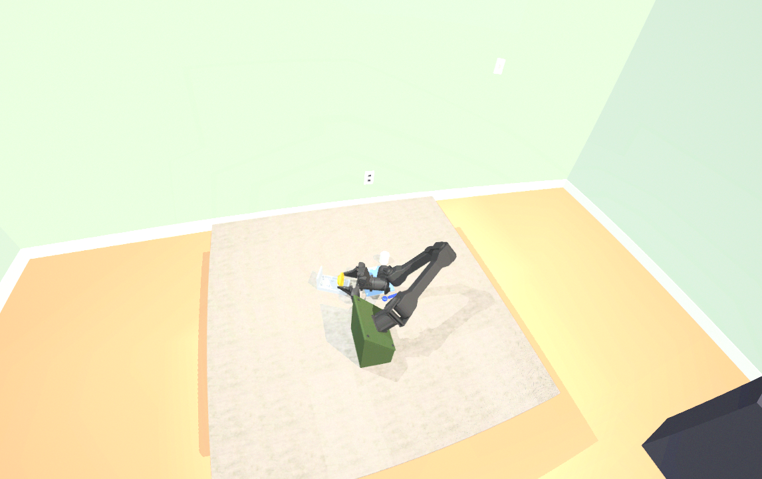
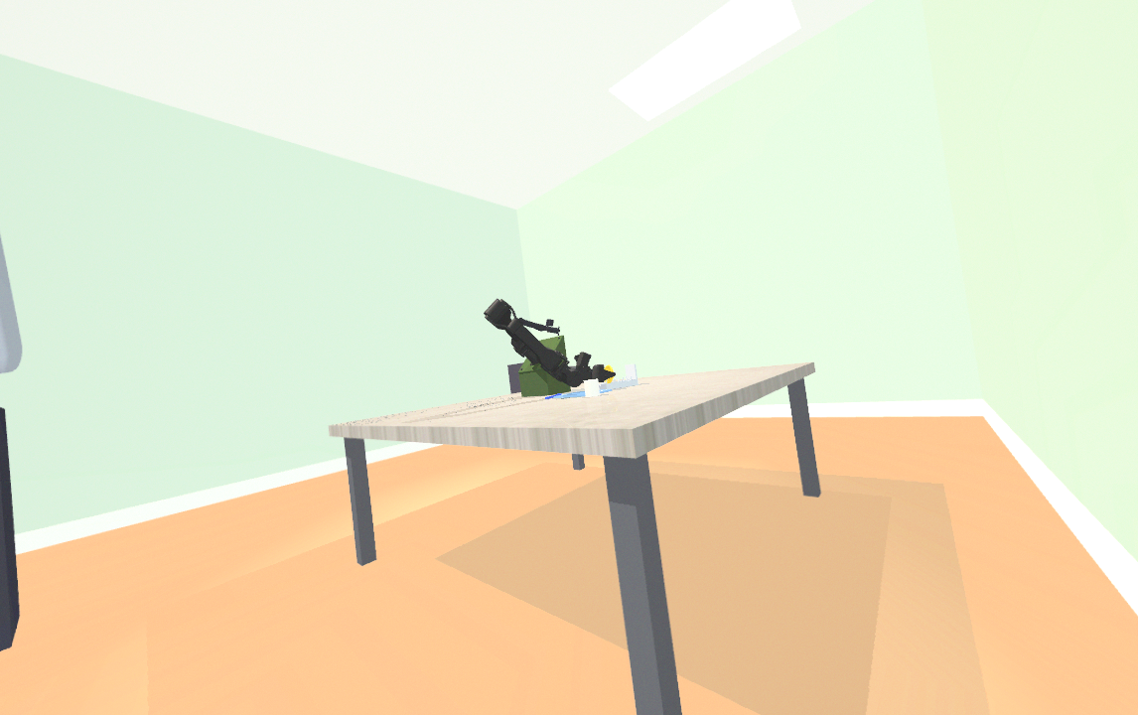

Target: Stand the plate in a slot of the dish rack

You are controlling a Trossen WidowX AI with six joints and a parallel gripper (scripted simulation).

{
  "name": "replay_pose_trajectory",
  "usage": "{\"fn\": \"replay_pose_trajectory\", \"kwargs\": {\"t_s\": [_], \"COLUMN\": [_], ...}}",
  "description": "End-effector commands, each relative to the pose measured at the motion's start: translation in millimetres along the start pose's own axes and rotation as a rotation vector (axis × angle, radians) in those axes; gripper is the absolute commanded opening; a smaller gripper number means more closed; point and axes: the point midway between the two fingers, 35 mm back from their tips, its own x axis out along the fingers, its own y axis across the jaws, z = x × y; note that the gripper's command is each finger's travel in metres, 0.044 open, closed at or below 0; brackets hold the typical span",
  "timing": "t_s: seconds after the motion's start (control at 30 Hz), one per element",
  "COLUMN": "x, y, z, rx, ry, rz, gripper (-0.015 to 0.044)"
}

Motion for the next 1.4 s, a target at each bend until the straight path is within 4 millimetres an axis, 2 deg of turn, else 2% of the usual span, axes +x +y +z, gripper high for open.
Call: {"fn": "replay_pose_trajectory", "kwargs": {"t_s": [0.0, 0.13, 0.63, 0.93, 1.0, 1.23, 1.3, 1.37], "x": [-0.3, -0.3, -0.1, -0.4, -2.6, -14.8, -15.3, -15.3], "y": [0.2, 0.2, 0.1, -0.5, -4.2, -3.9, -11.2, -11.2], "z": [0.3, 0.3, 0.2, 2.3, 19.3, 107.9, 116.3, 116.3], "rx": [0.003, 0.003, 0.0, 0.0, -0.001, 0.003, 0.003, 0.003], "ry": [0.0, 0.0, 0.0, 0.001, 0.005, -0.001, -0.005, -0.005], "rz": [0.0, 0.0, 0.0, 0.0, 0.002, -0.01, -0.012, -0.012], "gripper": [0.0, 0.0, 0.0394, 0.04, 0.04, 0.04, 0.04, 0.04]}}
